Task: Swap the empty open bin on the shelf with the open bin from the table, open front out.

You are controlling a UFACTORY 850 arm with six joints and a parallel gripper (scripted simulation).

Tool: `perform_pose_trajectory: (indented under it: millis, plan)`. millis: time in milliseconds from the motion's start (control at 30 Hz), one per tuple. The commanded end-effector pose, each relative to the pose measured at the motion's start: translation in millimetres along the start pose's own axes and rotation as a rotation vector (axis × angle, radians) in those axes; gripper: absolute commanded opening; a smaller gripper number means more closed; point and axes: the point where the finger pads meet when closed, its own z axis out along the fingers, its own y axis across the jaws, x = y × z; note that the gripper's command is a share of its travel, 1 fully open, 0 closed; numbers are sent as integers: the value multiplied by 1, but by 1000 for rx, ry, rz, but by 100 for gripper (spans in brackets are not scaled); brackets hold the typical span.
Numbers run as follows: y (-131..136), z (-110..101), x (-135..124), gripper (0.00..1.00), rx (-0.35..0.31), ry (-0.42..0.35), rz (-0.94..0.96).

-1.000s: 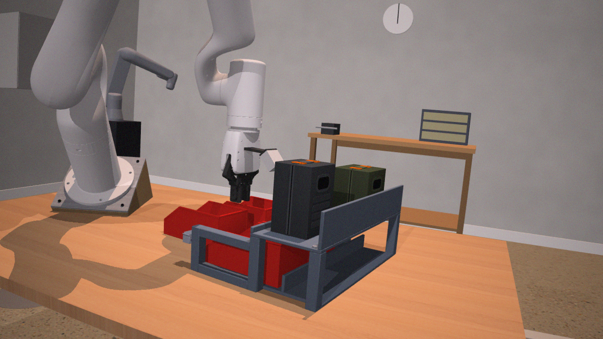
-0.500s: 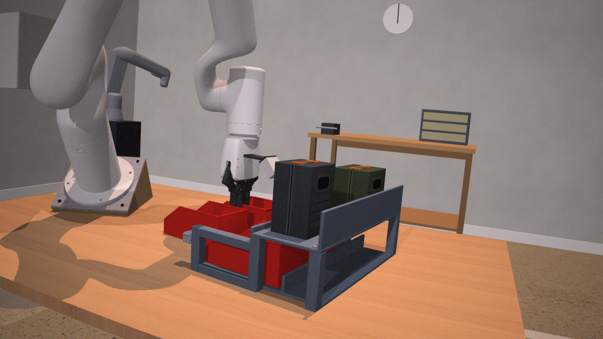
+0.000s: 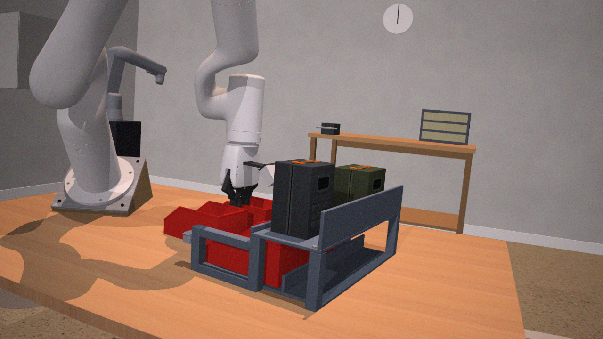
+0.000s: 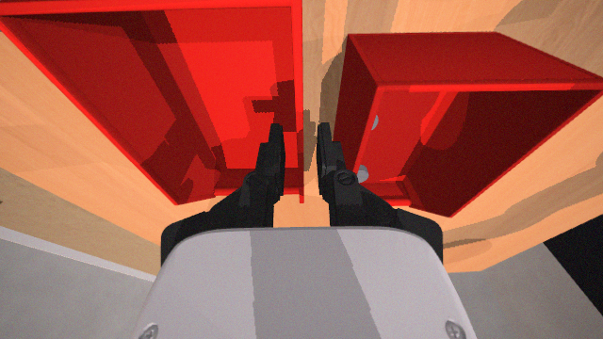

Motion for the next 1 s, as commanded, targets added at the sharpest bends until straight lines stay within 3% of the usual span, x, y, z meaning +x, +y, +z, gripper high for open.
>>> perform_pose_trajectory:
  millis: [0,667,700,967]
  plan:
    - [0,3,1,26,1,1,0]
    - [0,5,1,26,1,1,0]
    - [0,5,1,0,1,1,0]
    - [0,5,1,0,1,1,0]
